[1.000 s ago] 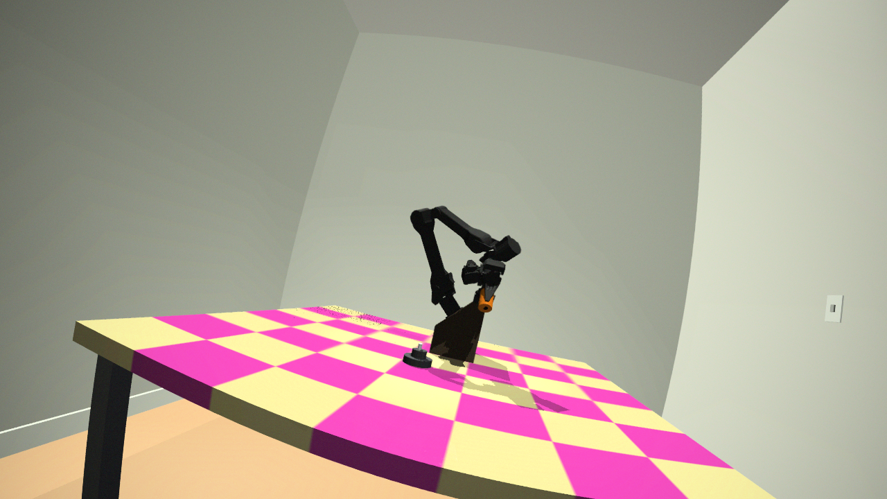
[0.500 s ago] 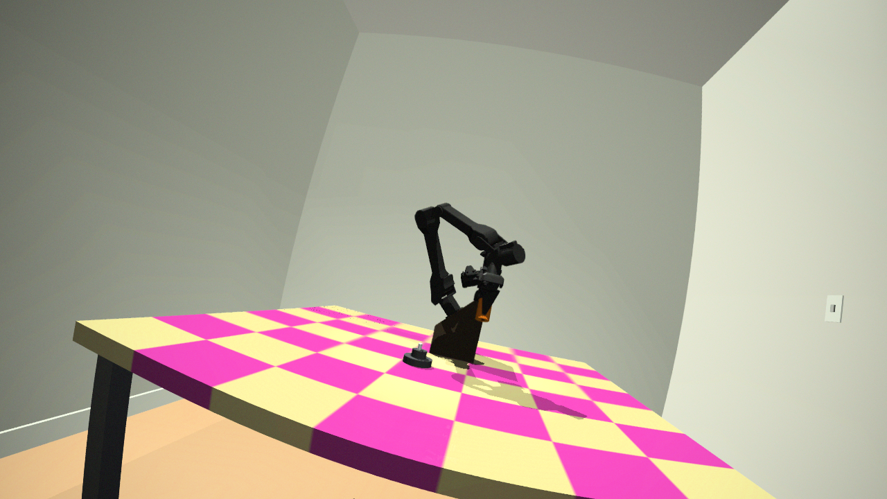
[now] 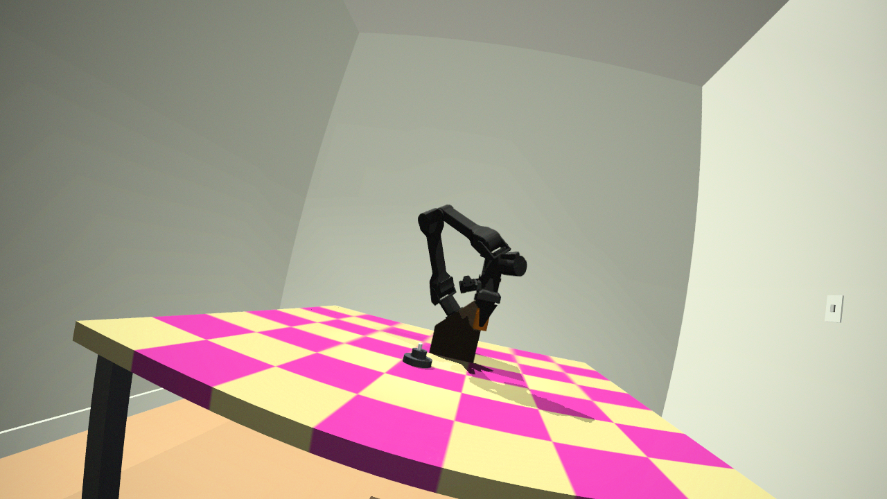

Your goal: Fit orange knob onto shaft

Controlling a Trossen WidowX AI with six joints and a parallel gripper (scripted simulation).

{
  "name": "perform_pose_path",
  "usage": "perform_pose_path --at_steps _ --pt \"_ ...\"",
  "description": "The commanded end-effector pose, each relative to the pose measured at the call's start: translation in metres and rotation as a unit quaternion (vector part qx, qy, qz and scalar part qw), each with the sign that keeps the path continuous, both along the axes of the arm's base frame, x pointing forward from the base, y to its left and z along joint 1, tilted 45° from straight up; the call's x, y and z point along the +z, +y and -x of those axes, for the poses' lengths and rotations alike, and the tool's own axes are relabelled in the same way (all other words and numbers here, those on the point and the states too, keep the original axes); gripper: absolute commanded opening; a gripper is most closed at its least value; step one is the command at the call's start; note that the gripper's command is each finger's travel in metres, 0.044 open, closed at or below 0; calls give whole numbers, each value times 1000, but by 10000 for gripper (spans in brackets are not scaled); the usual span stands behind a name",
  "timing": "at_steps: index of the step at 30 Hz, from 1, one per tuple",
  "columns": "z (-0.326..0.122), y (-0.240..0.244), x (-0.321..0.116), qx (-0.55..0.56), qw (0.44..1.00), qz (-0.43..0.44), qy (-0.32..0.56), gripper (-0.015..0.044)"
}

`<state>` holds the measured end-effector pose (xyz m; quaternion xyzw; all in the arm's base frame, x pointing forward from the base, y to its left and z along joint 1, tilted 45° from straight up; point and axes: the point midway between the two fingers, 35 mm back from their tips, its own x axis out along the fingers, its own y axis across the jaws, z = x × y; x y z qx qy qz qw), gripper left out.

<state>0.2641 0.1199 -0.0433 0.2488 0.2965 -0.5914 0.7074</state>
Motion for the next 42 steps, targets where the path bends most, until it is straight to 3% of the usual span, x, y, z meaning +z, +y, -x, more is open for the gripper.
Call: perform_pose_path --at_steps 1,22,30,39,42 --pt "-3 -7 -10 -8 1000 -1 7 0" --pt "-22 -86 -98 -23 1000 3 13 0" --pt "-21 -89 -100 -24 1000 3 14 0" --pt "-21 -88 -99 -28 1000 2 13 236" --pt "-21 -88 -99 -28 1000 2 13 240"
